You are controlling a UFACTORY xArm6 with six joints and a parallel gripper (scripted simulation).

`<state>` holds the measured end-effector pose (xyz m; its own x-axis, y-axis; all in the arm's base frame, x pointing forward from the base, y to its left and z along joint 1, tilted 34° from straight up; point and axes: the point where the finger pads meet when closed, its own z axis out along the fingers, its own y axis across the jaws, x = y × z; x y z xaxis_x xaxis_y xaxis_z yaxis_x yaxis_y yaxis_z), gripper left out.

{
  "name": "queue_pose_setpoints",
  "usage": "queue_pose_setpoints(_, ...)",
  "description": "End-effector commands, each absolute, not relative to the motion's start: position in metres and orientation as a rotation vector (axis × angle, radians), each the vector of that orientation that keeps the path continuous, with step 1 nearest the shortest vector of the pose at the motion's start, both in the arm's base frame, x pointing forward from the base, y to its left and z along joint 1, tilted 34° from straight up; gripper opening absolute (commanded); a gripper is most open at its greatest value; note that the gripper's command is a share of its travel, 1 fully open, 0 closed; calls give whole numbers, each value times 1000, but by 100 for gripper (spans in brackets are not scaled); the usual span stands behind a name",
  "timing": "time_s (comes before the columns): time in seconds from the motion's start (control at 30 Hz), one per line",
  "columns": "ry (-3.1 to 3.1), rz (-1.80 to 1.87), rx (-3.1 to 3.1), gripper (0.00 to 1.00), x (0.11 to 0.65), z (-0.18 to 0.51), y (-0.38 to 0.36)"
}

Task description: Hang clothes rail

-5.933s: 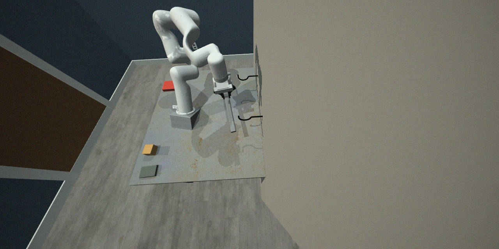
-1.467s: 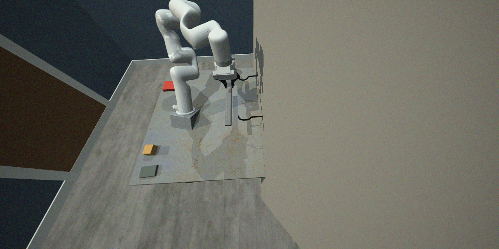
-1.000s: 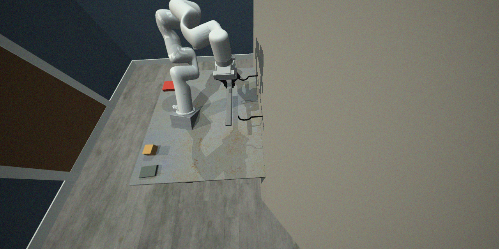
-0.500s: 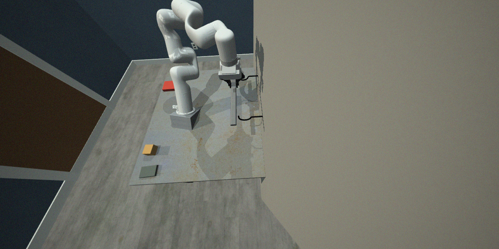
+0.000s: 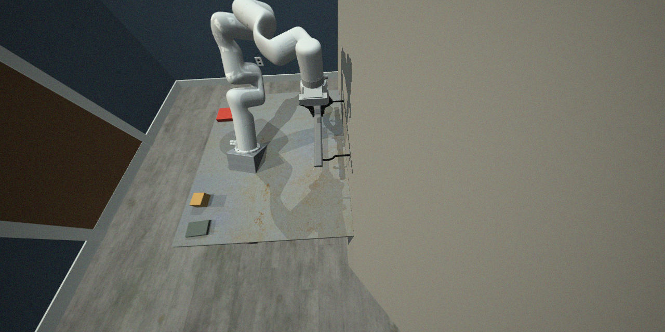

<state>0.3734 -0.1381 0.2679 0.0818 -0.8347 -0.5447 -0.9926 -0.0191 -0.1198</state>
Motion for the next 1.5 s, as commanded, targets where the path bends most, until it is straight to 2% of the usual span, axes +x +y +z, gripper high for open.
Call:
queue_pose_setpoints(0.0,1799,443,-1901,0,385,271,-139)
queue_pose_setpoints(0.3,1799,443,-1901,0,399,272,-139)
queue_pose_setpoints(1.47,1799,443,-1901,0,399,272,-139)
